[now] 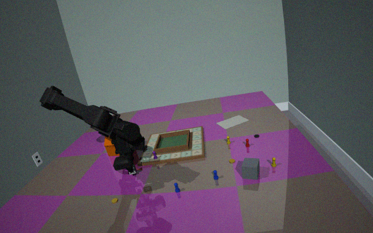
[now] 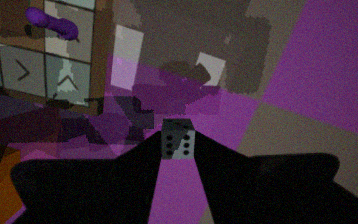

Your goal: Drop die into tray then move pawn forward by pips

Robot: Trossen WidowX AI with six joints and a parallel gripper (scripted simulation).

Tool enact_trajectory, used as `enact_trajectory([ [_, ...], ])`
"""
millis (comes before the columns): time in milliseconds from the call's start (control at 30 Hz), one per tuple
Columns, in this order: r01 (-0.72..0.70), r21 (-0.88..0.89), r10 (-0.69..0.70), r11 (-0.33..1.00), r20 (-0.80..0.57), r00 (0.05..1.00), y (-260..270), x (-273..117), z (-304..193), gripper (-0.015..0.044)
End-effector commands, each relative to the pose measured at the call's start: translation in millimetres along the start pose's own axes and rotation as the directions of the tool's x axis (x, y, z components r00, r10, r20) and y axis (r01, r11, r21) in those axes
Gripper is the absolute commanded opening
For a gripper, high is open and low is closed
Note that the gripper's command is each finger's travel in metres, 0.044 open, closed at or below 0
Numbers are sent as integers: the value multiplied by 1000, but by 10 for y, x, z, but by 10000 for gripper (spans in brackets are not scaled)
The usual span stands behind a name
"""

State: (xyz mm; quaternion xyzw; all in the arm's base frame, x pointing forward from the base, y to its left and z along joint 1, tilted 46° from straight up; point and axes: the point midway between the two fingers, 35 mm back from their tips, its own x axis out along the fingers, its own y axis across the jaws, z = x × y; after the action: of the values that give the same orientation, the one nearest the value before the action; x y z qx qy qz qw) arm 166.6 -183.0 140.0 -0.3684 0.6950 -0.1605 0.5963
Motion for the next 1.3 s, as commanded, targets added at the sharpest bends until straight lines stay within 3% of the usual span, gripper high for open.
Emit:
enact_trajectory([
  [0, 1, 7, -1, 1000, 2, 1000, -16, -199, 23, 0],
  [500, 23, 0, -23, 1000, -4, 1000, -9, -857, -64, 0],
  [667, 25, -4, -25, 1000, -4, 1000, -8, -884, -65, 0],
  [1267, -26, -422, 38, 906, 21, 999, 428, -782, 726, 0],
])
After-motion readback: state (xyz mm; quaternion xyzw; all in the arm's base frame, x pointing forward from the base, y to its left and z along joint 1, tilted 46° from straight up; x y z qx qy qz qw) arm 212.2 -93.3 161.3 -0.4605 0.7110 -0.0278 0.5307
